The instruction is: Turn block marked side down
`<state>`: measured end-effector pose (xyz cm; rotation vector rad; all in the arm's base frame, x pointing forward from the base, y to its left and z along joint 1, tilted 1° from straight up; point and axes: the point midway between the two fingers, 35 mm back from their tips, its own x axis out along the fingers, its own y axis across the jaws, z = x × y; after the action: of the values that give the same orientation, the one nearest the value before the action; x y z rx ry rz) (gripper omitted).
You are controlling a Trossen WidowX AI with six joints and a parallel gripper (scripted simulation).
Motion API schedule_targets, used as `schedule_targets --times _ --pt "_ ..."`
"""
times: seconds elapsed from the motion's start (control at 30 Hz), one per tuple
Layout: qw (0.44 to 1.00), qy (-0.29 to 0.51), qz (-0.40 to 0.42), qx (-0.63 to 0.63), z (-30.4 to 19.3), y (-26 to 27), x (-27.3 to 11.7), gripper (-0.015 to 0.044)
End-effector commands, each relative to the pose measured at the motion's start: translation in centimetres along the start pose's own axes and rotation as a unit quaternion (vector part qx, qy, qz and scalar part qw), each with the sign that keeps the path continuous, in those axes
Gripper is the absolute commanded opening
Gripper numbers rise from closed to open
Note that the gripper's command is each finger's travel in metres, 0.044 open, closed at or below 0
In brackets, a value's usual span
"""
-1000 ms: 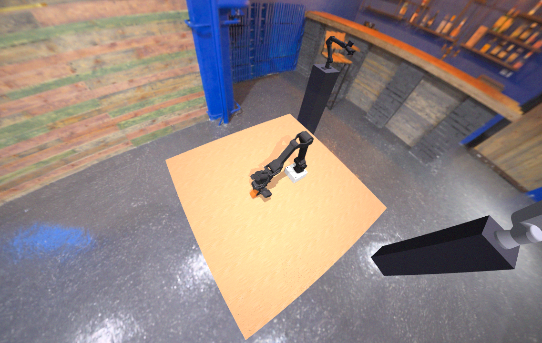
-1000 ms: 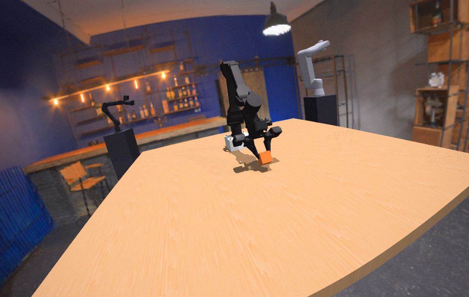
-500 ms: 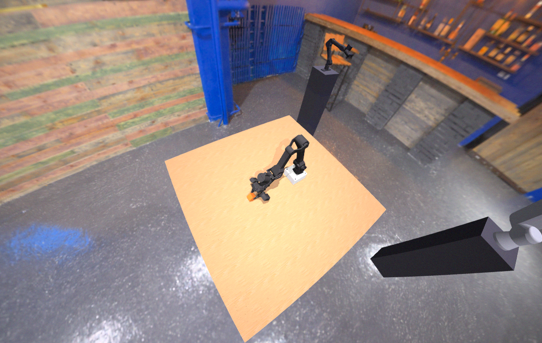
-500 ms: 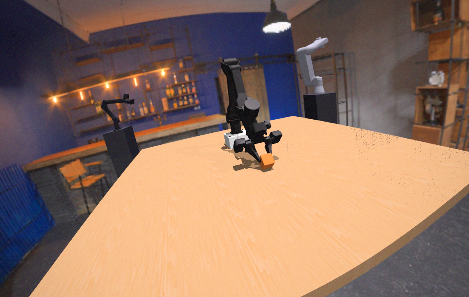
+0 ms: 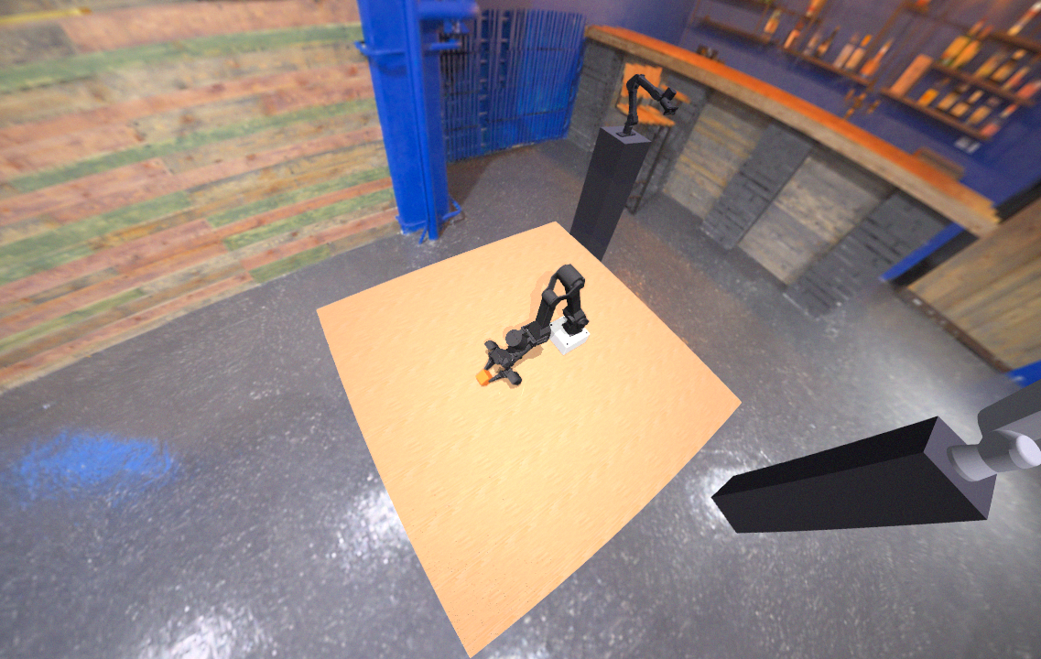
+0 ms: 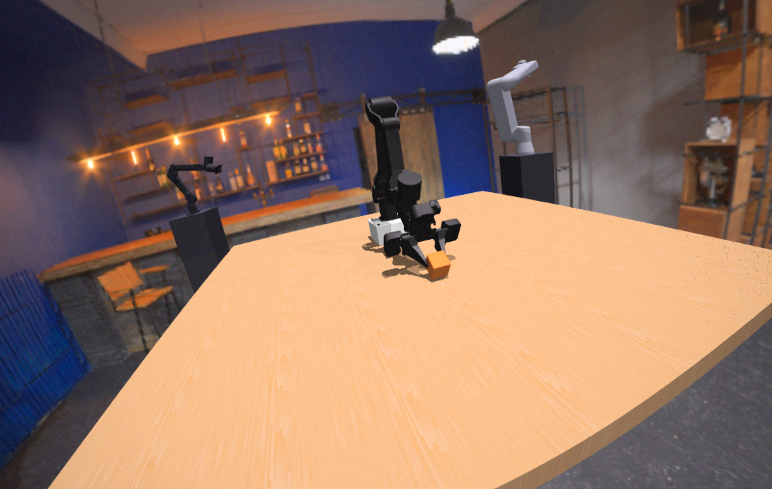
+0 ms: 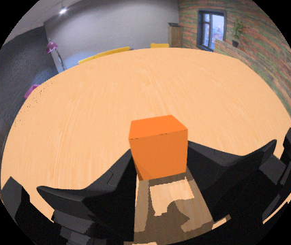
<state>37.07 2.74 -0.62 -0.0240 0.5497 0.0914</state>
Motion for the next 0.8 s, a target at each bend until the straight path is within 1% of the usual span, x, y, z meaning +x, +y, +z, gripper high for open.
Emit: schedule_targets --times 0.0,0.23,0.67,0.77 --pt "1.0 -0.022 0.003 0.003 -0.15 0.08 -0.51 0.0" --pt "0.999 -0.038 0.003 0.003 0.1 0.08 -0.84 0.0" --pt "0.999 -0.038 0.003 0.003 0.1 0.08 -0.84 0.0" --pt "0.999 -0.038 0.003 0.003 0.1 0.08 -0.84 0.0079"
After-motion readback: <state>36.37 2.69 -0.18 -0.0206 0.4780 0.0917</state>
